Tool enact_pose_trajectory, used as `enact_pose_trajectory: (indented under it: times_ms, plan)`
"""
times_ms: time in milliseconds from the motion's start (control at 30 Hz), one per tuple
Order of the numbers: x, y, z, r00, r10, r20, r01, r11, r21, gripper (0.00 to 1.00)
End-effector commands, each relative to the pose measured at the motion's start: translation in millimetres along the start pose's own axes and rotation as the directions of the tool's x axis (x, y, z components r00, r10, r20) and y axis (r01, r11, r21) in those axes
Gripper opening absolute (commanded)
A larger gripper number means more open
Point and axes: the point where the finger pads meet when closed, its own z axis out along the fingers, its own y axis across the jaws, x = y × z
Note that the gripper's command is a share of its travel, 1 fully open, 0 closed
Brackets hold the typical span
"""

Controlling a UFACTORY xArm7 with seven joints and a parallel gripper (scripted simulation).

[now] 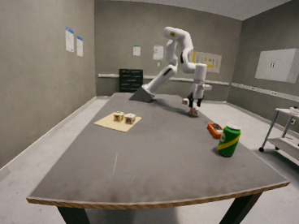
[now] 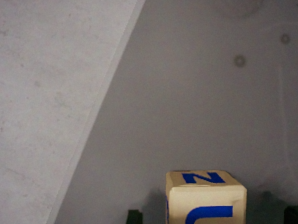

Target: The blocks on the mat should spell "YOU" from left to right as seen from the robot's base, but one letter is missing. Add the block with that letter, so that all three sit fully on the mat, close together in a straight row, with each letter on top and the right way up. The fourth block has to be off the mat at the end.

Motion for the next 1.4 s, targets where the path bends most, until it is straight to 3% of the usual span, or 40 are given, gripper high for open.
enact_pose_trajectory:
  times_ms: [0, 1067, 1367]
  plan:
    - [1, 0, -1, 1.000, 0.000, -0.003, 0.000, 1.000, 0.000, 0.87]
    - [1, 0, 0, 1.000, 0.000, -0.003, 0.000, 1.000, 0.000, 0.87]
    - [2, 0, 20, 1.000, 0.000, -0.003, 0.000, 1.000, 0.000, 0.87]
